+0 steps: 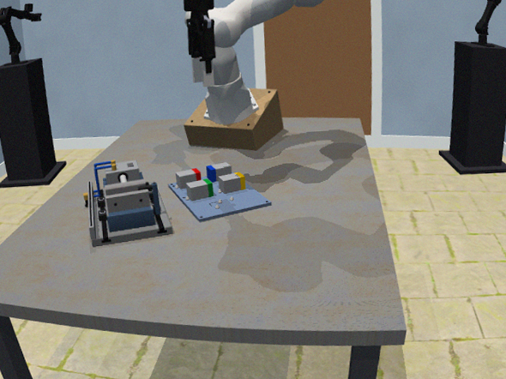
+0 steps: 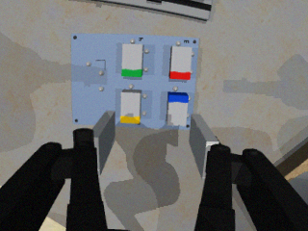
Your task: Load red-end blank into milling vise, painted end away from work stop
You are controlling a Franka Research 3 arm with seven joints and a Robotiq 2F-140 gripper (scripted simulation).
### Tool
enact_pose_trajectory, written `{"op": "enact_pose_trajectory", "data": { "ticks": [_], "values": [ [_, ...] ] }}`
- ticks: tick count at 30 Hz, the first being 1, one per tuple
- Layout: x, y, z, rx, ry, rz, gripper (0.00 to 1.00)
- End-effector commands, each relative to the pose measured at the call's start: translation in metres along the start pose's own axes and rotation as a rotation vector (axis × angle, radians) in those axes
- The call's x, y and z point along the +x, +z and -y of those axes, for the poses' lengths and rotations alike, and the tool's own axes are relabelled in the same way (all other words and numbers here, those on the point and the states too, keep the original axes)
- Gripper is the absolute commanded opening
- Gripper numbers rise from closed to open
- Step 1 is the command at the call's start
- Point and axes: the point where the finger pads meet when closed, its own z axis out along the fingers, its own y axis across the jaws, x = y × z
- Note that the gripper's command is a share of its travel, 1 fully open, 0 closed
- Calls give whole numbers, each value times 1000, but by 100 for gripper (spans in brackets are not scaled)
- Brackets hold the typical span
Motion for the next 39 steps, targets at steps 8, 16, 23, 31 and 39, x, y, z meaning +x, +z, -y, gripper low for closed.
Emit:
{"op": "enact_pose_trajectory", "data": {
  "ticks": [8, 16, 23, 31, 39],
  "values": [
    [0, 0, 0, 0, 0, 0, 44],
    [11, 47, -13, -1, 12, 2, 44],
    [11, 47, -13, -1, 12, 2, 44],
    [21, 93, -26, -1, 12, 2, 44],
    [21, 93, -26, -1, 12, 2, 44]
  ]
}}
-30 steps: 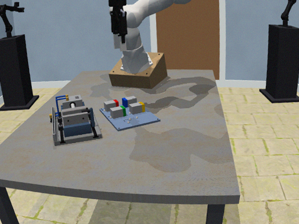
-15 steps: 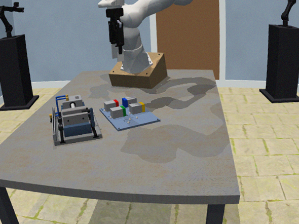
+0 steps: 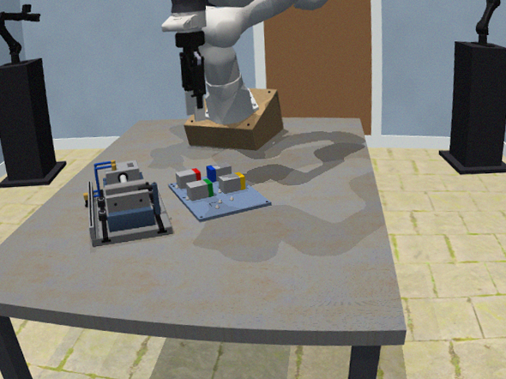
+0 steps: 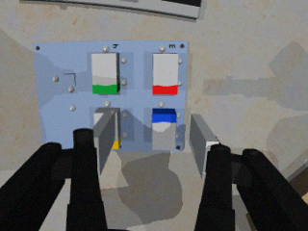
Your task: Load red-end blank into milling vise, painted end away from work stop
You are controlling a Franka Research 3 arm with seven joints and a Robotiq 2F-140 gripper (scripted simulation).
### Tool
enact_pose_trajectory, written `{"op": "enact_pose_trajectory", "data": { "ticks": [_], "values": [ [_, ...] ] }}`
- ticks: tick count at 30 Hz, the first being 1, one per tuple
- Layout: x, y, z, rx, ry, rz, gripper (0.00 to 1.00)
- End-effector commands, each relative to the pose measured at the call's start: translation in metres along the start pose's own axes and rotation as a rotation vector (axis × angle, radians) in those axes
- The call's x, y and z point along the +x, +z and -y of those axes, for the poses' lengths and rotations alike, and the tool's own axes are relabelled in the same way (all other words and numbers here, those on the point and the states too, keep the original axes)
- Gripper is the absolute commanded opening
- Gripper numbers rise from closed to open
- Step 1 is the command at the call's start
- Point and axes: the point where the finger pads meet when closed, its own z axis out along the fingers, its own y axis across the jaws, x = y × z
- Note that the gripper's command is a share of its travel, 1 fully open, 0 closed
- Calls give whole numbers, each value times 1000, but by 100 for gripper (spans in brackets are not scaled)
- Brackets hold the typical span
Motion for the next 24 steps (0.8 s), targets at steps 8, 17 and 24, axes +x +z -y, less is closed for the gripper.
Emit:
{"op": "enact_pose_trajectory", "data": {
  "ticks": [8, 17, 24],
  "values": [
    [15, 44, -7, 10, -22, -11, 44],
    [18, 54, -10, 12, -25, -13, 44],
    [27, 86, -17, 8, -14, -8, 44]
  ]
}}
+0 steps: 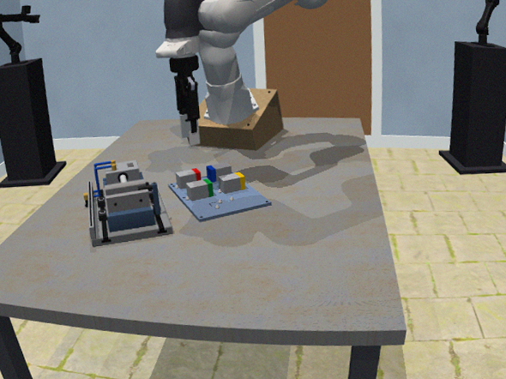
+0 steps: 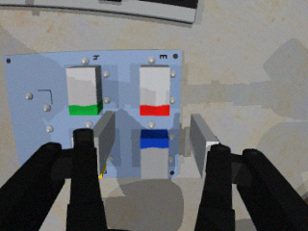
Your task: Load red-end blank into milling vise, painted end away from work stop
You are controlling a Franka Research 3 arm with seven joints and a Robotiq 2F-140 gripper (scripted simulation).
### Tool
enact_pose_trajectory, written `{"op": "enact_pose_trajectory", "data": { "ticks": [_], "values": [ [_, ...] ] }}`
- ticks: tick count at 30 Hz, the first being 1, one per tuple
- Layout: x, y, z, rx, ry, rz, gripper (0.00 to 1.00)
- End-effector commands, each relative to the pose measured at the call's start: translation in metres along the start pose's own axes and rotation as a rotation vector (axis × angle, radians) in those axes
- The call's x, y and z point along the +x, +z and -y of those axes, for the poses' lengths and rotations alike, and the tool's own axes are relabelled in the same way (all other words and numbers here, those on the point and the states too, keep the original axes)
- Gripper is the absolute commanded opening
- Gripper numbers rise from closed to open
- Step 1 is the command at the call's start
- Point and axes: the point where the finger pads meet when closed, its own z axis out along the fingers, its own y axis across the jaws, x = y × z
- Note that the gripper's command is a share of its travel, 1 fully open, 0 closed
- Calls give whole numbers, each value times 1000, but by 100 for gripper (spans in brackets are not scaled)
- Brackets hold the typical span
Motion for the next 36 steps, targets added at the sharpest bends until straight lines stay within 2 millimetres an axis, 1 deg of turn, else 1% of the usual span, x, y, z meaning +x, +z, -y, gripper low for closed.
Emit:
{"op": "enact_pose_trajectory", "data": {
  "ticks": [1, 2, 14, 15, 19, 31, 36],
  "values": [
    [15, 31, -4, 11, -28, -12, 44],
    [19, 42, -5, 12, -33, -14, 44],
    [19, 42, -5, 12, -33, -14, 44],
    [16, 41, -7, 5, -2, -6, 44],
    [20, 40, -3, 12, -33, -14, 44],
    [20, 40, -3, 12, -33, -14, 44],
    [18, 34, -2, 12, -33, -14, 44]
  ]
}}
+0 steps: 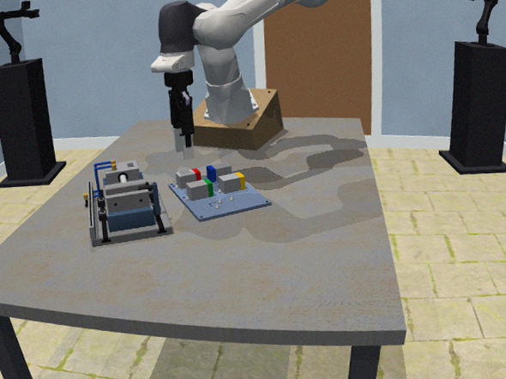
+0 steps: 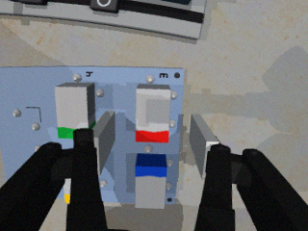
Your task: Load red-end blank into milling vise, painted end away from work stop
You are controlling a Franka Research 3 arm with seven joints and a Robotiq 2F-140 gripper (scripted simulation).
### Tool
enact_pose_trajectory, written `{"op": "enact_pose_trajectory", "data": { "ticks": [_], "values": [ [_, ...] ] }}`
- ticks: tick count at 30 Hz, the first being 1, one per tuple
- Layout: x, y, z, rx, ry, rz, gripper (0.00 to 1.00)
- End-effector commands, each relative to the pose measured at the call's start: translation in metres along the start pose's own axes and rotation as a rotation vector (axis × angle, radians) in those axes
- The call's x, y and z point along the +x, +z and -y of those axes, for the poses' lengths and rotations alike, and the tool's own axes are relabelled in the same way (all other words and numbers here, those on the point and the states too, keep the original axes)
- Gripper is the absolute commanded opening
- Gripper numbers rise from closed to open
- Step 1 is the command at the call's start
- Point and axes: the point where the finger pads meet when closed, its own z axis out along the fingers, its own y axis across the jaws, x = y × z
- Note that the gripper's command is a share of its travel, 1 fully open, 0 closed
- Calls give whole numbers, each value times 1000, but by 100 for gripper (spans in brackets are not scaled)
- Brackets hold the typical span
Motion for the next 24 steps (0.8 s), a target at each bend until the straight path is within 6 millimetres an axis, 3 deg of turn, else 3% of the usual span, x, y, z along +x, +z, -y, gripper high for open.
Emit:
{"op": "enact_pose_trajectory", "data": {
  "ticks": [1, 24],
  "values": [
    [-1, -3, 0, -1, -6, 1, 44],
    [-3, -6, 0, -1, -6, 1, 44]
  ]
}}
